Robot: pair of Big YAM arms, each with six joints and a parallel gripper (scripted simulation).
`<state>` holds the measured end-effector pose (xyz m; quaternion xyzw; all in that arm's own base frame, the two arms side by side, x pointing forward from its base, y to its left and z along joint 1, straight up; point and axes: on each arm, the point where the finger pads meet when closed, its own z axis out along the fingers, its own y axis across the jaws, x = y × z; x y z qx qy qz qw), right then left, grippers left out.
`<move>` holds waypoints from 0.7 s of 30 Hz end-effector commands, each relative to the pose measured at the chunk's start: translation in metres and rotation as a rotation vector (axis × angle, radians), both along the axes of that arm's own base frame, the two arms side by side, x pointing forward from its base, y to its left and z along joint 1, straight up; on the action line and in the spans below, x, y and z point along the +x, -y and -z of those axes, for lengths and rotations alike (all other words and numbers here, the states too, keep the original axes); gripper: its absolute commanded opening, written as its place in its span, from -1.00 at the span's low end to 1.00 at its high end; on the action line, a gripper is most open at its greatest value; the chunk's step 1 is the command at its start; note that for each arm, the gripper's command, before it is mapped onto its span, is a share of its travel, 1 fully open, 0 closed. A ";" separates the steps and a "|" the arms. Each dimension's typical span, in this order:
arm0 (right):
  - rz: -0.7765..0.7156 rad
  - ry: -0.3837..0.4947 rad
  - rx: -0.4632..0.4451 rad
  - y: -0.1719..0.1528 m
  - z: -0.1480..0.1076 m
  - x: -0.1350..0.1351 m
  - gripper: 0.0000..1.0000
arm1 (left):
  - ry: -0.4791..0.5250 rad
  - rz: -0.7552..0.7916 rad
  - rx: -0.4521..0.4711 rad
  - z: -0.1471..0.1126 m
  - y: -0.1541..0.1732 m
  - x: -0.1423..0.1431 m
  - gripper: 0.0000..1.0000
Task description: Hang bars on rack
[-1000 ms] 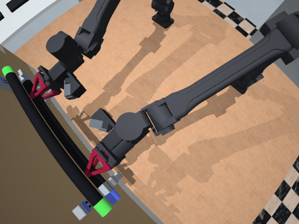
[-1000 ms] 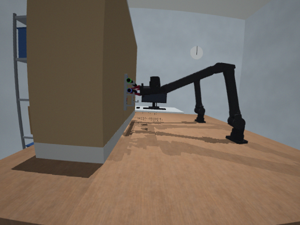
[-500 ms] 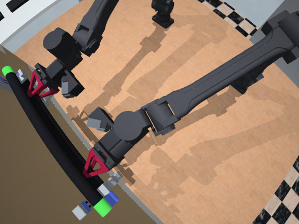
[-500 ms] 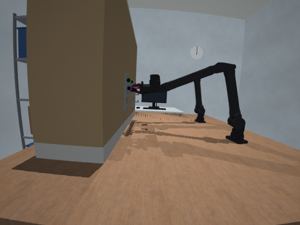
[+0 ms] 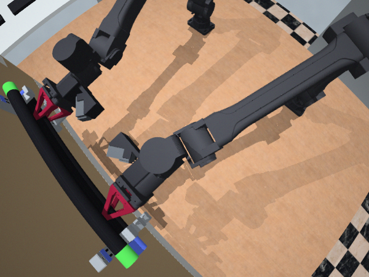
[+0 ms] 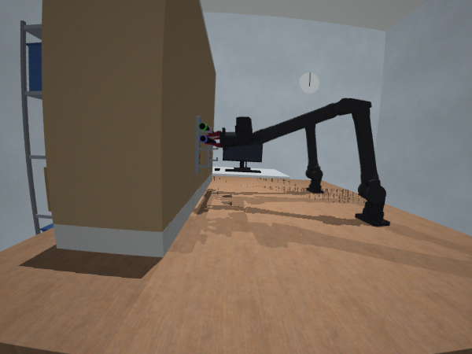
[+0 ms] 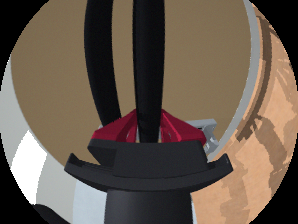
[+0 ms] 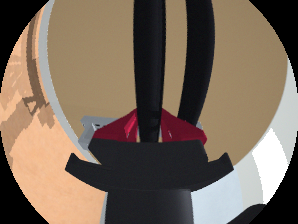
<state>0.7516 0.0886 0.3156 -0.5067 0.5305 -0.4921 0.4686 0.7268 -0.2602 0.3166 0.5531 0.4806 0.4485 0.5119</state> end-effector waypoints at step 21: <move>0.012 0.121 0.025 0.007 -0.081 0.002 -1.00 | 0.110 -0.017 -0.045 -0.081 -0.005 0.004 -1.00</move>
